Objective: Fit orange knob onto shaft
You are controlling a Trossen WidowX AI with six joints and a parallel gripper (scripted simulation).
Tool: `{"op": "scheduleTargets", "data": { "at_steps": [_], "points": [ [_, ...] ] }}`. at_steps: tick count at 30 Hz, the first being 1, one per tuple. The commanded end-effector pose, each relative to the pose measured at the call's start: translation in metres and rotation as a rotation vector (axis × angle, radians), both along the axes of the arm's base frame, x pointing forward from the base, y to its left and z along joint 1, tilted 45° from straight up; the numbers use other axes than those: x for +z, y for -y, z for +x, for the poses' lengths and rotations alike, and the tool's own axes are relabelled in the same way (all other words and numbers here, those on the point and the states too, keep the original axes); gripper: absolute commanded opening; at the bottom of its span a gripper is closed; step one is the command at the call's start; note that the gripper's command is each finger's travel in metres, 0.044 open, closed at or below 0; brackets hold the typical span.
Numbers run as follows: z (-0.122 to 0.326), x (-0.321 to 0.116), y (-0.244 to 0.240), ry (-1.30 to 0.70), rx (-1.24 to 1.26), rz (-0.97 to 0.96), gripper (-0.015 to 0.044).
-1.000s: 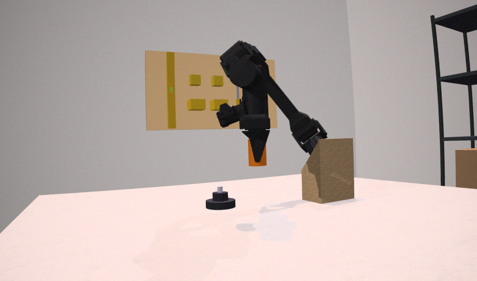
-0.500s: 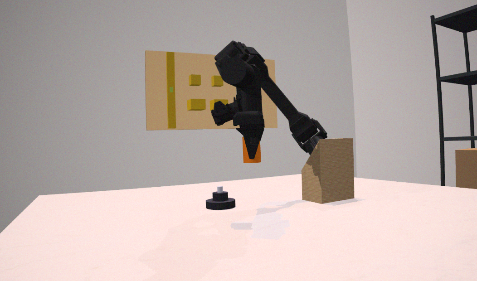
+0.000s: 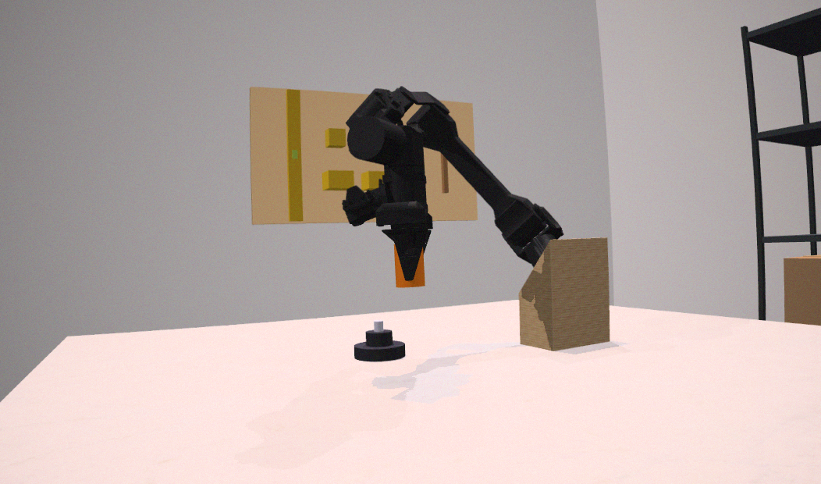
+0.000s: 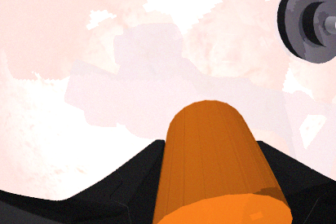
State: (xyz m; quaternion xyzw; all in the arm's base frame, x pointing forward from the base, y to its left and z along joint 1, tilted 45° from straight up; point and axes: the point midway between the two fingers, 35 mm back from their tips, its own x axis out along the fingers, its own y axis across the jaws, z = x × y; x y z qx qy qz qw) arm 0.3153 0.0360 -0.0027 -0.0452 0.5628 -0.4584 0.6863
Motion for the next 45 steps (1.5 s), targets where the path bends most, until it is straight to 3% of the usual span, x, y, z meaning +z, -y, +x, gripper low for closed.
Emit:
{"op": "scheduleTargets", "data": {
  "at_steps": [1,45],
  "points": [
    [0.002,0.009,0.01,0.009,0.006,0.0,0.0],
    [-0.018,0.07,0.124,-0.004,0.01,-0.035,0.0]
  ]
}}
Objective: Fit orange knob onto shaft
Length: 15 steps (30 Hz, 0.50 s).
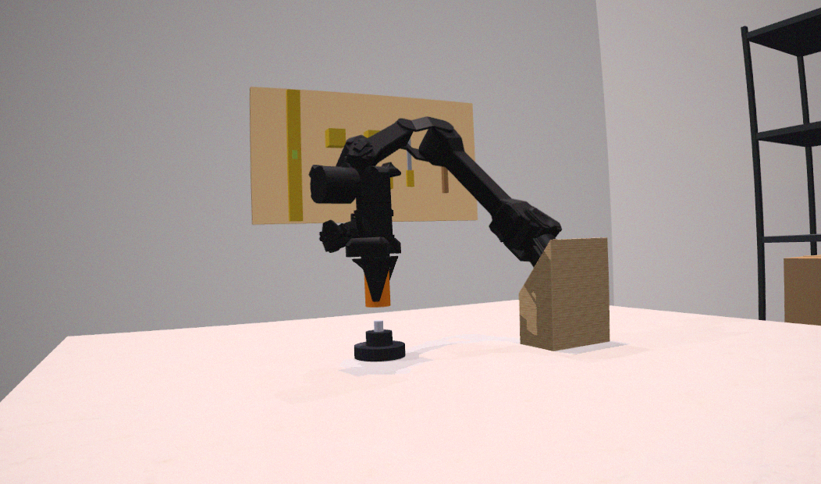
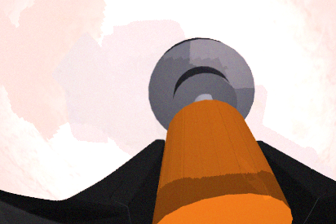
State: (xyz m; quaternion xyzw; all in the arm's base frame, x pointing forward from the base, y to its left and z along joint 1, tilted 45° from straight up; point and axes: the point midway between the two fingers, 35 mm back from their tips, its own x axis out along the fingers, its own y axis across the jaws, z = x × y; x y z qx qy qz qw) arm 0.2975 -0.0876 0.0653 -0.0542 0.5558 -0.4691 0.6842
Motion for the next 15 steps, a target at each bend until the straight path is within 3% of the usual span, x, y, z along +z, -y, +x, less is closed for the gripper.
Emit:
{"op": "scheduleTargets", "data": {
  "at_steps": [1,15],
  "points": [
    [-0.0006,0.0024,0.0003,-0.013,0.024,-0.003,0.0],
    [-0.0007,0.0053,0.0032,-0.262,0.274,0.016,0.0]
  ]
}}
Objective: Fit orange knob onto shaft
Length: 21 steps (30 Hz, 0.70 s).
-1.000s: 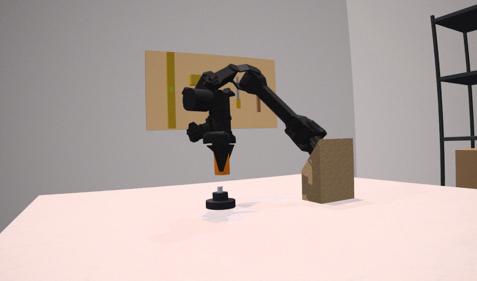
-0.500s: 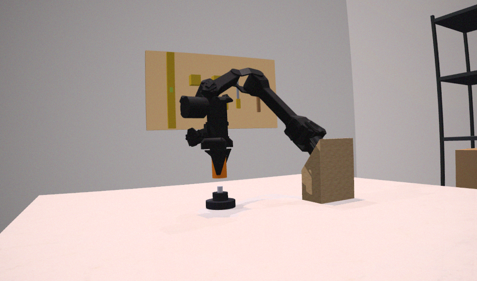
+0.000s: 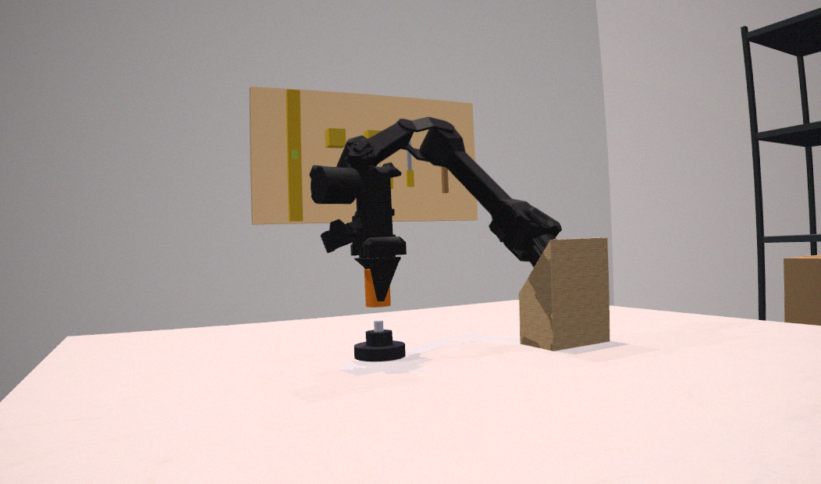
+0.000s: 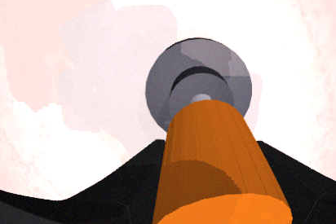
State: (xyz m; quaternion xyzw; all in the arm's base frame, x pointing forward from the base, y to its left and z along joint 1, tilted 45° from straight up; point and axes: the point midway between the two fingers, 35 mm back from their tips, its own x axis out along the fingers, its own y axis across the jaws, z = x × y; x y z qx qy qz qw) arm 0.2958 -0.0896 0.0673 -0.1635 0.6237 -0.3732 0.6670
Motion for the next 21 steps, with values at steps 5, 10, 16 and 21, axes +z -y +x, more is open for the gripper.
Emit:
{"op": "scheduleTargets", "data": {
  "at_steps": [5,10,16,21],
  "points": [
    [0.002,0.004,0.002,-0.126,0.137,0.004,0.0],
    [0.003,0.004,0.002,-0.226,0.236,0.012,0.0],
    [0.003,0.001,0.004,-0.239,0.25,0.013,0.0],
    [0.003,-0.01,0.013,-0.239,0.25,0.013,0.0]
  ]
}}
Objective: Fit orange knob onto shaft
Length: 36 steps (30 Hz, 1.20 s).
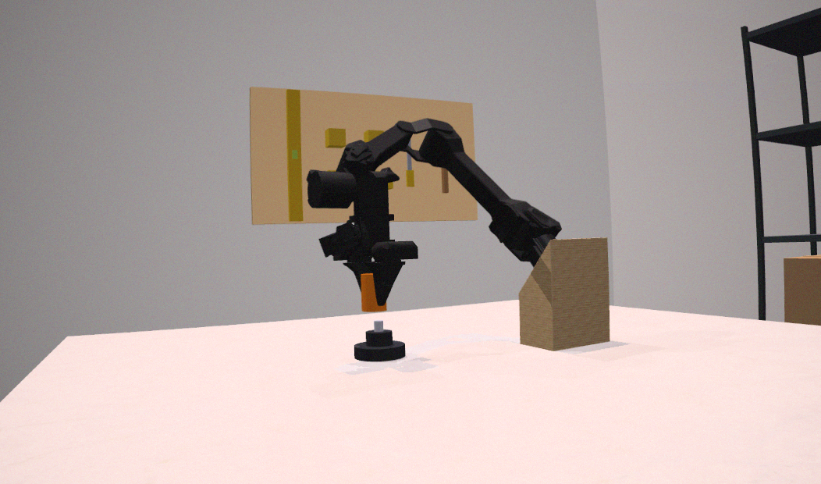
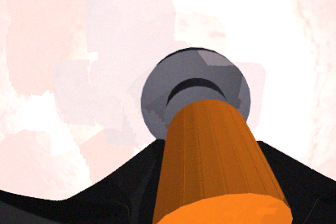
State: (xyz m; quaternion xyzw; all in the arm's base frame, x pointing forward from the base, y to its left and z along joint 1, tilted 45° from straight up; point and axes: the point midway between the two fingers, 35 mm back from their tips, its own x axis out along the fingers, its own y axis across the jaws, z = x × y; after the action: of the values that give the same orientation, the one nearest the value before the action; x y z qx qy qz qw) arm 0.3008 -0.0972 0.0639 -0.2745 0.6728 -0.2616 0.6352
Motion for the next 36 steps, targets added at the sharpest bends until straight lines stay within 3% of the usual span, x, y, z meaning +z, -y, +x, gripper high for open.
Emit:
{"op": "scheduleTargets", "data": {
  "at_steps": [1,36],
  "points": [
    [-0.0028,-0.0089,0.008,-0.013,0.002,-0.006,0.0],
    [-0.0063,-0.0181,0.0161,-0.004,-0.006,-0.008,0.0]
  ]
}}
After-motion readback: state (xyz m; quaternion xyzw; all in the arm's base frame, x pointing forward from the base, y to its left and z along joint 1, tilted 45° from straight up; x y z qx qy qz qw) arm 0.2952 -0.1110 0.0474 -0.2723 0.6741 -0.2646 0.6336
